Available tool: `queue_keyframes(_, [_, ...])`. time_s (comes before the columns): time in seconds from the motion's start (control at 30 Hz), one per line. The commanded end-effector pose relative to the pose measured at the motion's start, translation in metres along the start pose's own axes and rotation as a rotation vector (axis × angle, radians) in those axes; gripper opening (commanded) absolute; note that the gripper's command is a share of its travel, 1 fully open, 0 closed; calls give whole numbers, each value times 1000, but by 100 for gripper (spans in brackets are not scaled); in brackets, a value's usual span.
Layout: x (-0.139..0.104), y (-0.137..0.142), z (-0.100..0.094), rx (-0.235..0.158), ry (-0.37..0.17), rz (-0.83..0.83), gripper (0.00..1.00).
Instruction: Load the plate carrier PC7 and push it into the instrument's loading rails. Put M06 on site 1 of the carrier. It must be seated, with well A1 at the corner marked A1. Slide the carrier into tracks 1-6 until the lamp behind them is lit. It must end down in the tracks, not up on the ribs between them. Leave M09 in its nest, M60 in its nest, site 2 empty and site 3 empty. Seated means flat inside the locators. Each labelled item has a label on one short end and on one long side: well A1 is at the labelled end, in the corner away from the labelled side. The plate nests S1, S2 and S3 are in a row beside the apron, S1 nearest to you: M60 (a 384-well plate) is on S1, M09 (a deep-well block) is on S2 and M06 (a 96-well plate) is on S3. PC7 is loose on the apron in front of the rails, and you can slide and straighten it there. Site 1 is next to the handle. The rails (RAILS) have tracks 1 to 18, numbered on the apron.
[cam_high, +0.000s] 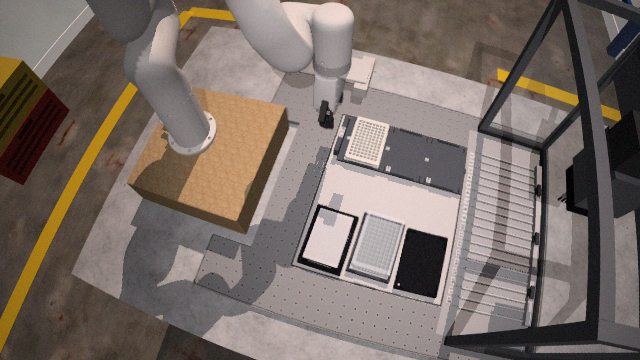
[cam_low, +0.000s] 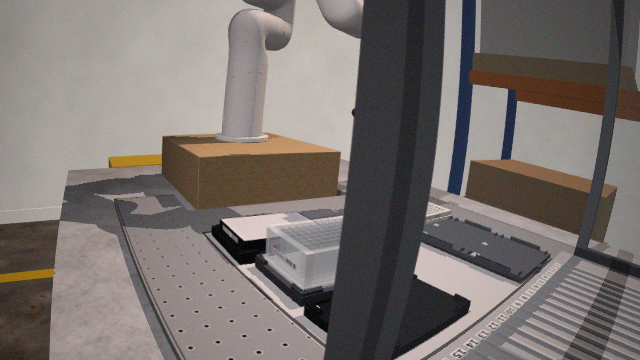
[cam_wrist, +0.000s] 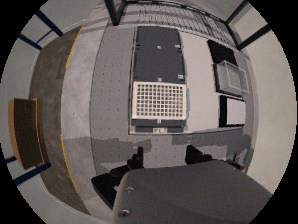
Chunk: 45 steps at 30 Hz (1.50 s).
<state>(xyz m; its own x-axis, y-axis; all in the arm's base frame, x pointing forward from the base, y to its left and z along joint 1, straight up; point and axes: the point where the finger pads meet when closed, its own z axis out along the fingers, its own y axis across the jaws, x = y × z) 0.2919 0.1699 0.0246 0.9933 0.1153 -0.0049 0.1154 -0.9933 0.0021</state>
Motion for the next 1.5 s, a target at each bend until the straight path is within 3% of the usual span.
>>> queue_keyframes(0.0, [1, -1, 6, 1, 3, 0, 81])
queue_keyframes(1.47, [1, 0, 67, 1, 3, 0, 81])
